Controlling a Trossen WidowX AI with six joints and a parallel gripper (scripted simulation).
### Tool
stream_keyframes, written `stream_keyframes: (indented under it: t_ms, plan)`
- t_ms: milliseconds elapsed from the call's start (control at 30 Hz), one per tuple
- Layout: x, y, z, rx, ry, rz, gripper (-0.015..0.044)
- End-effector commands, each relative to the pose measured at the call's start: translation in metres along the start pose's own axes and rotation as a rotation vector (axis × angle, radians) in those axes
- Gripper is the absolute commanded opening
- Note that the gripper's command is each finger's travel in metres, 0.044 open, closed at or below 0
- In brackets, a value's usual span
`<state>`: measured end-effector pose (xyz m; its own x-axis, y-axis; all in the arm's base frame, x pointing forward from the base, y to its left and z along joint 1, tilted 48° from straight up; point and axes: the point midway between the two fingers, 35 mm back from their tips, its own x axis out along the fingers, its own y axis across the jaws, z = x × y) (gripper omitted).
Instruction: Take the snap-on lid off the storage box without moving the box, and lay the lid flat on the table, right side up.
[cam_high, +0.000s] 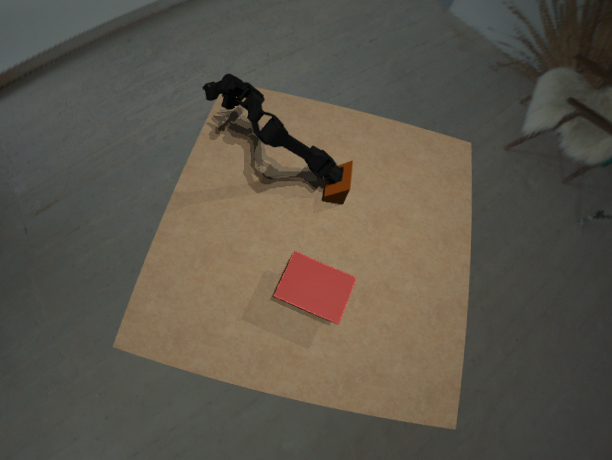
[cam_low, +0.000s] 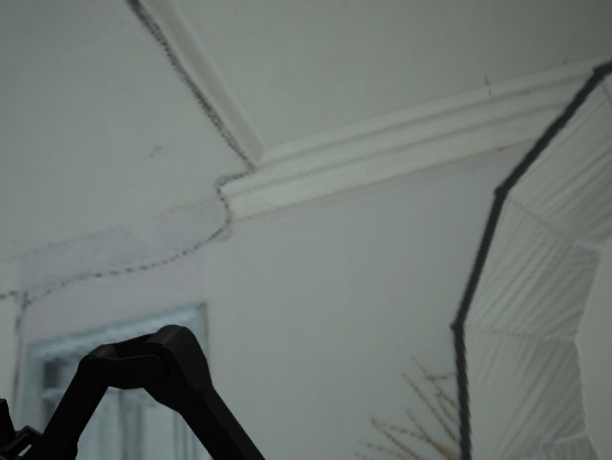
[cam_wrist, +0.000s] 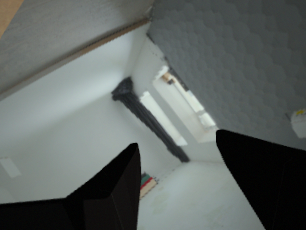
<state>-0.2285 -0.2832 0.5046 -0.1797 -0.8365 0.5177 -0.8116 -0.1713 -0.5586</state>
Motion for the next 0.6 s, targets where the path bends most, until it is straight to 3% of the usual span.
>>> stream_keyframes:
  t_ms: [0,567]
  plan:
    - [0.008,-0.03,0.022,0.086,-0.034,-0.067,0.0235]
    - [0.035,-0.113,0.097,0.692,-0.167,-0.156,0.0235]
